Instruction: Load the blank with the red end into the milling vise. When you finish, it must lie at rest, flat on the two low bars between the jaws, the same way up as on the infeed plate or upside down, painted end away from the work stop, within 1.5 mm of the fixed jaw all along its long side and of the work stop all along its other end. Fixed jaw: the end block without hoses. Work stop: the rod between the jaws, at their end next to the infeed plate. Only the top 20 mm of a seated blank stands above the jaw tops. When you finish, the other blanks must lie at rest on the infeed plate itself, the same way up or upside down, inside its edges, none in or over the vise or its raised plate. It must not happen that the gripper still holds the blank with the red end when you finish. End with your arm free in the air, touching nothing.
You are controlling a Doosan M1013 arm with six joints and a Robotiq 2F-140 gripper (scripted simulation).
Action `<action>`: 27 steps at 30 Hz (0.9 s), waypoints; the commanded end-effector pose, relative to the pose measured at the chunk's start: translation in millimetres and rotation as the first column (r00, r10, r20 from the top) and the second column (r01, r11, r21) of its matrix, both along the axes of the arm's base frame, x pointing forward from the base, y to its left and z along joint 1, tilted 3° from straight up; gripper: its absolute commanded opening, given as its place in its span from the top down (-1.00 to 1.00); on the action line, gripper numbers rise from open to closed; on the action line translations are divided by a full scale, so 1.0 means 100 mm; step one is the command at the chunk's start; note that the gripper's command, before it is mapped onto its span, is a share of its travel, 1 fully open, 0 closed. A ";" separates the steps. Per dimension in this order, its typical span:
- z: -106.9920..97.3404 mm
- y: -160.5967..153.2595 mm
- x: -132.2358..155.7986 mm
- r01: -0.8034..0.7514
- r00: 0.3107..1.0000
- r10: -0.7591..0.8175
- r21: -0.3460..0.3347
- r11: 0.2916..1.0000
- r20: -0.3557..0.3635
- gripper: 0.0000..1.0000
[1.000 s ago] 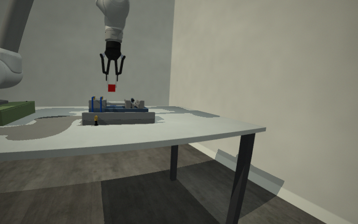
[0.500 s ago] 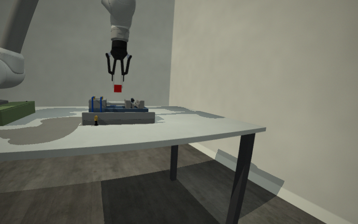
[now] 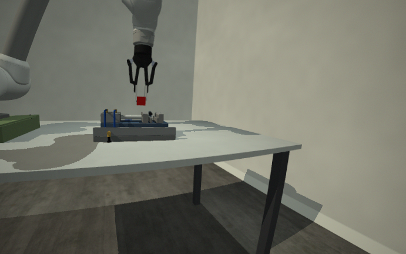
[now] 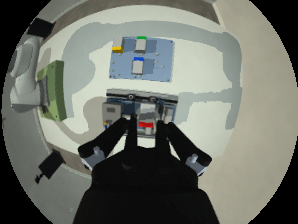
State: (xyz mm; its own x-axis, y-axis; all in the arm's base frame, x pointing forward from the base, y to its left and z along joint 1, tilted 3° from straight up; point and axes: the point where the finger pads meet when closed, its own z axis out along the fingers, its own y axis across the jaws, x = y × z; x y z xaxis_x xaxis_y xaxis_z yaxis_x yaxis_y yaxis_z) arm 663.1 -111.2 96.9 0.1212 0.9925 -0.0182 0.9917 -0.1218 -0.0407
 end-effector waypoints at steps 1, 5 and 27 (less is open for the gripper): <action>0.00 -0.07 0.05 0.000 1.000 0.000 0.000 1.000 0.000 1.00; -0.01 -0.20 0.15 0.000 1.000 0.000 0.000 1.000 0.000 1.00; -0.04 -0.63 0.47 0.000 1.000 0.000 0.000 1.000 0.000 1.00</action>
State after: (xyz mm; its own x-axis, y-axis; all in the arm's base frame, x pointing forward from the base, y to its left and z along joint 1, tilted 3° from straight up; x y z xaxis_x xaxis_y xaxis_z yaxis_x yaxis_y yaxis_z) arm 708.5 -172.3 93.3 0.1210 0.9925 -0.0182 0.9917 -0.1217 -0.0406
